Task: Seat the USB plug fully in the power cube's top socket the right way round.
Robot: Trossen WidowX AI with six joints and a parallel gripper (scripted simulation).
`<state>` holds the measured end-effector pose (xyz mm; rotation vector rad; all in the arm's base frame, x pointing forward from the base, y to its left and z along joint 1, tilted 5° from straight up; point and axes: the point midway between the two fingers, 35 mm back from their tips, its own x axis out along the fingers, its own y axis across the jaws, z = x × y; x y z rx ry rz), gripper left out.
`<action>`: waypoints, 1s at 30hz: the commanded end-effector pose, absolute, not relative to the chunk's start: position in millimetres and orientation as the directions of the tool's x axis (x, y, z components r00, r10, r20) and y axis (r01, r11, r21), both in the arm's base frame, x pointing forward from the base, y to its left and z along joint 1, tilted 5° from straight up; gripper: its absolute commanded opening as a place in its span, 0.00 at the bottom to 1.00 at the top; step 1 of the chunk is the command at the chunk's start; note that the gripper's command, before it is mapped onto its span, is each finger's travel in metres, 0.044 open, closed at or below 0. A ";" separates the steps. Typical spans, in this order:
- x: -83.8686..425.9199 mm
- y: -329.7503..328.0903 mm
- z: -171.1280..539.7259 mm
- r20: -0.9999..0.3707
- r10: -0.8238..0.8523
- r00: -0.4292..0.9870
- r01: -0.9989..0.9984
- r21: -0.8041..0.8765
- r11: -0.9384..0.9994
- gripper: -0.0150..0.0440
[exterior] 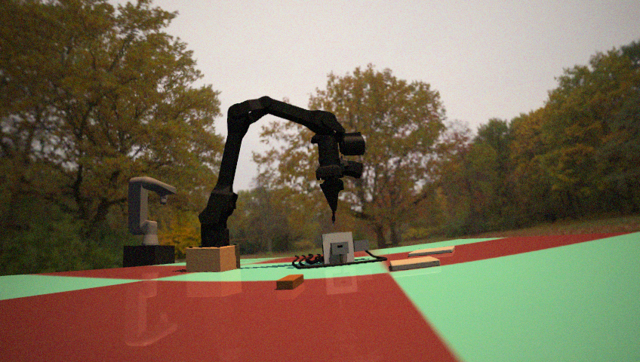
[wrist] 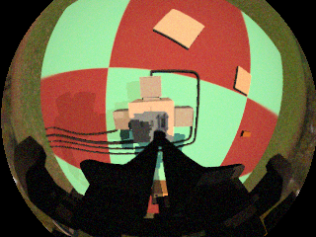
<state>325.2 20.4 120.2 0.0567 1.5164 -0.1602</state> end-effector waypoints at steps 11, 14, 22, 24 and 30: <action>325.1 20.3 119.9 -0.996 -0.070 0.046 0.481 -0.039 0.876 0.25; 325.1 20.3 119.9 -0.996 -0.070 0.046 0.548 -0.034 0.836 0.25; 325.1 20.3 119.9 -0.996 -0.070 0.046 0.710 -0.017 0.704 0.25; 325.1 20.3 119.9 -0.996 -0.070 0.046 0.745 -0.013 0.666 0.25; 325.1 20.3 119.9 -0.996 -0.070 0.046 0.840 0.000 0.542 0.25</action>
